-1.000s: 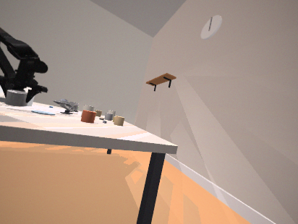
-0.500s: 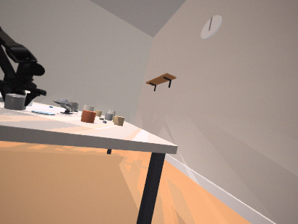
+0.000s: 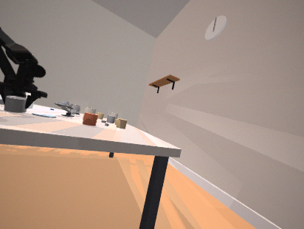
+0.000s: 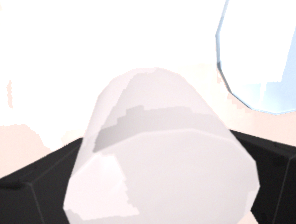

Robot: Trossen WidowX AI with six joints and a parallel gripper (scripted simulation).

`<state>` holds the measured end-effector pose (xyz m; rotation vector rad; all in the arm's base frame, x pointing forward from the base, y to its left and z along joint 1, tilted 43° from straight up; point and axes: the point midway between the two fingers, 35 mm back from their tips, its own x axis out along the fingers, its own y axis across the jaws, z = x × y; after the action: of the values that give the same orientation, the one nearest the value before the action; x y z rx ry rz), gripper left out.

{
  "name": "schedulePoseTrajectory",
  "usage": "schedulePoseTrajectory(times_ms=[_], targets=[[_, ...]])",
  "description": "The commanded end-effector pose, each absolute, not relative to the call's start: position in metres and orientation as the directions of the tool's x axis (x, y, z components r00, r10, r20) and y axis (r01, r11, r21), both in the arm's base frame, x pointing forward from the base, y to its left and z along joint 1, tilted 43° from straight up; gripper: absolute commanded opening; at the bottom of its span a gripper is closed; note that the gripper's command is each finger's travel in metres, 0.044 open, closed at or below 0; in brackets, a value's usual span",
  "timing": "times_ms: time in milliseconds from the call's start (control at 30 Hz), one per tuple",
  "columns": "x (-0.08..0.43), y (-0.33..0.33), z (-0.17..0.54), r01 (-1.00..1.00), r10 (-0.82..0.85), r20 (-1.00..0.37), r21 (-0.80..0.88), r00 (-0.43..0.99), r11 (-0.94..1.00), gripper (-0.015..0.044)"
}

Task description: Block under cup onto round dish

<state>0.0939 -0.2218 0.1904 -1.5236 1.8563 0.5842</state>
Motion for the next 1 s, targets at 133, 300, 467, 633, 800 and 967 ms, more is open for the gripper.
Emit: schedulePoseTrajectory(times_ms=[133, 300, 467, 633, 800, 967], targets=[[0.100, -0.195, 0.218, -0.973, -0.675, -0.730, -0.068, -0.103, 0.222, 0.0440], [0.100, -0.185, 0.230, -0.973, -0.677, -0.729, -0.067, -0.102, 0.219, 0.0440], [0.116, -0.179, 0.230, -0.985, -0.673, -0.739, -0.094, -0.027, 0.142, 0.0335], [0.135, -0.172, 0.226, -0.984, -0.654, -0.757, -0.117, 0.003, 0.131, 0.0260], [0.175, -0.156, 0.213, -0.967, -0.618, -0.786, -0.141, -0.020, 0.211, 0.0260], [0.228, -0.116, 0.188, -0.932, -0.612, -0.788, -0.168, -0.068, 0.320, 0.0260]])
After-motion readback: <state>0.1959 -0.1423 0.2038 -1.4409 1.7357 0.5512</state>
